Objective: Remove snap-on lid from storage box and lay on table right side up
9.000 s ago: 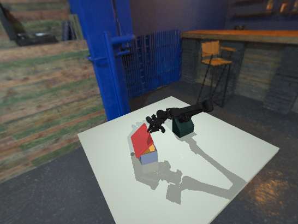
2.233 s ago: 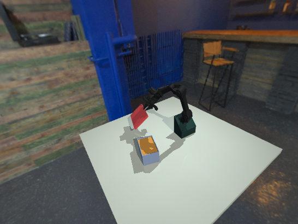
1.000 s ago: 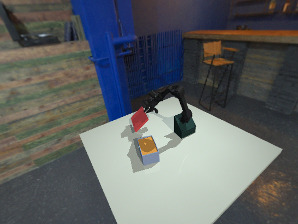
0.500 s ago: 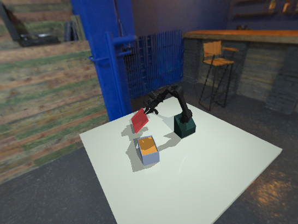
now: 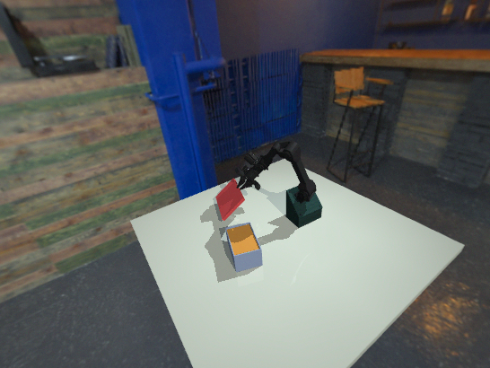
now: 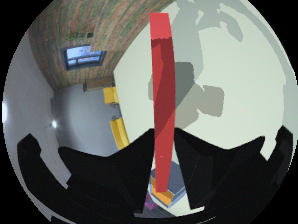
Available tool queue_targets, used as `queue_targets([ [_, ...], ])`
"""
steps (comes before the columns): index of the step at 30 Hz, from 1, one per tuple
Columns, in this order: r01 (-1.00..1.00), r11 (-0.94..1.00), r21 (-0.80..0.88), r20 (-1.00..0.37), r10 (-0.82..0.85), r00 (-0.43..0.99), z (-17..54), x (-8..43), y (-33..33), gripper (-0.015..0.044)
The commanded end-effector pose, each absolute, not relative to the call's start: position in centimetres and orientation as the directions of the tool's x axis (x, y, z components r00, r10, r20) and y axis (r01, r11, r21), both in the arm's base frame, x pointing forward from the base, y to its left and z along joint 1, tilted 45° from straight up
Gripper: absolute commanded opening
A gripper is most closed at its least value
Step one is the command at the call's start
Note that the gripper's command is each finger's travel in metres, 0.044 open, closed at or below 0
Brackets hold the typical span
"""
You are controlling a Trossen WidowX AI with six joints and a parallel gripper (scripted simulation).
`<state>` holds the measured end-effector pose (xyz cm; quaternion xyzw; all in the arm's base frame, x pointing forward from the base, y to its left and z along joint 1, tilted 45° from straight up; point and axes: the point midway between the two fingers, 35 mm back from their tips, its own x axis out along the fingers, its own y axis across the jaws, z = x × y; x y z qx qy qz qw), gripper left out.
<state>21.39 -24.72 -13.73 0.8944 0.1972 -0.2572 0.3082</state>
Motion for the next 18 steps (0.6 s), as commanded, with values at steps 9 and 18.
queue_targets([
  [9,0.508,-0.733,0.453,-0.578,0.192,0.793,-14.33,21.56,-24.11,0.0],
  [18,0.507,-0.733,0.453,-0.578,0.192,0.793,-14.84,21.65,-23.61,0.0],
])
